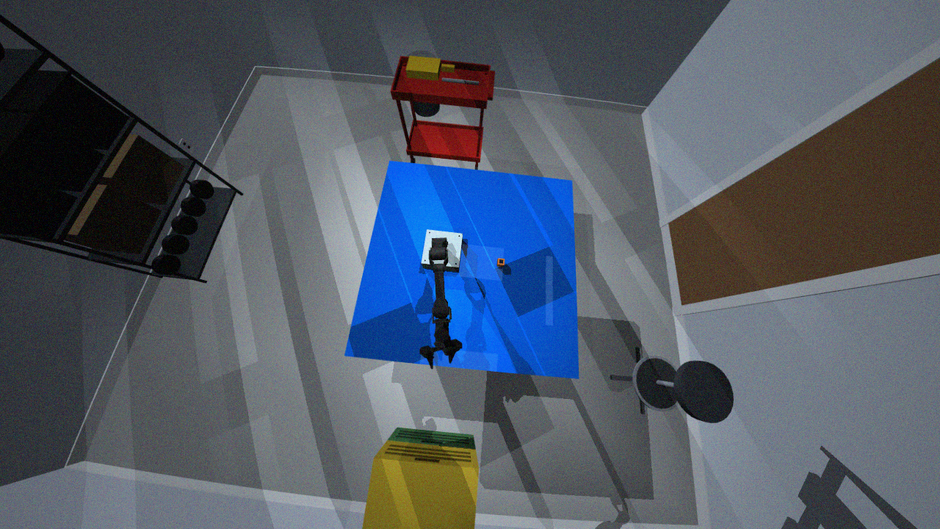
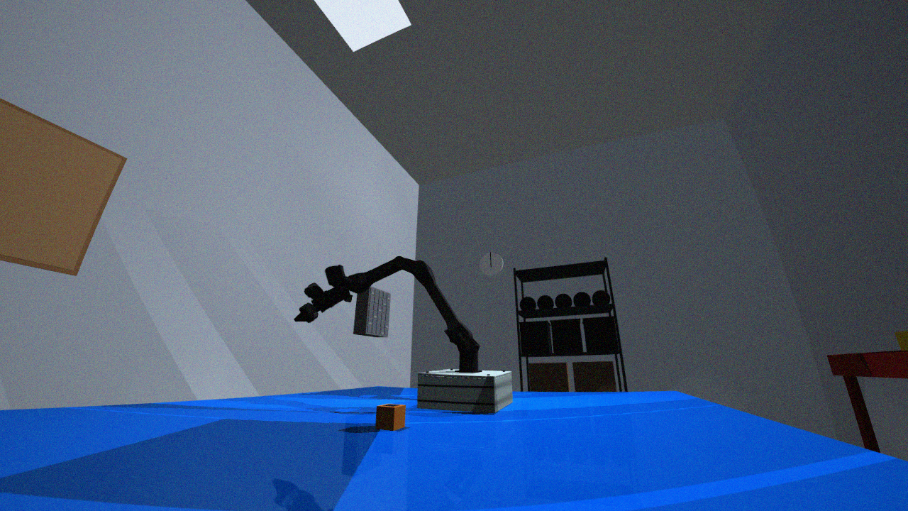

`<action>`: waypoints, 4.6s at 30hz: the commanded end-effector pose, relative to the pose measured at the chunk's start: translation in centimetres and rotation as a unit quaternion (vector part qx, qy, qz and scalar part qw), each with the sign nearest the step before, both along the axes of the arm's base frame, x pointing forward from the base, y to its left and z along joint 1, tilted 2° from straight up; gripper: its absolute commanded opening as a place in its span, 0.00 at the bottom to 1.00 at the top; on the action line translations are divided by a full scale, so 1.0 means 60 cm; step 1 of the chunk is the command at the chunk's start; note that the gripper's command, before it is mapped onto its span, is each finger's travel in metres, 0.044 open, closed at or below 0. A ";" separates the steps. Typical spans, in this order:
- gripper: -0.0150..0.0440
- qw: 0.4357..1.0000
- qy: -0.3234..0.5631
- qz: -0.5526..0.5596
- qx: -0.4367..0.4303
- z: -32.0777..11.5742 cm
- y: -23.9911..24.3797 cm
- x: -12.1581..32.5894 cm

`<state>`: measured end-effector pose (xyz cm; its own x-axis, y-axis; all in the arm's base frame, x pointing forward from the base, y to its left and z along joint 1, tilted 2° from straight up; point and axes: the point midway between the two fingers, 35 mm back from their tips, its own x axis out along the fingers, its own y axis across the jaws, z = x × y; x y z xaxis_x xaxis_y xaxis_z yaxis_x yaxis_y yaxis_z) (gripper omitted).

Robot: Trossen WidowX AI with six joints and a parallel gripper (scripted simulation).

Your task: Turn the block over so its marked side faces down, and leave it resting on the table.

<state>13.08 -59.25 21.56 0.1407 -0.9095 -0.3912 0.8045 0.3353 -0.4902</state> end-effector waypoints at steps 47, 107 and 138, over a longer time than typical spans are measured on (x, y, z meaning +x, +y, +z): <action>1.00 0.750 0.289 0.389 0.449 -0.245 0.986 0.407; 0.47 0.750 0.289 0.389 0.449 -0.383 0.987 0.415; 0.25 0.755 0.274 0.397 0.443 -0.337 0.986 0.414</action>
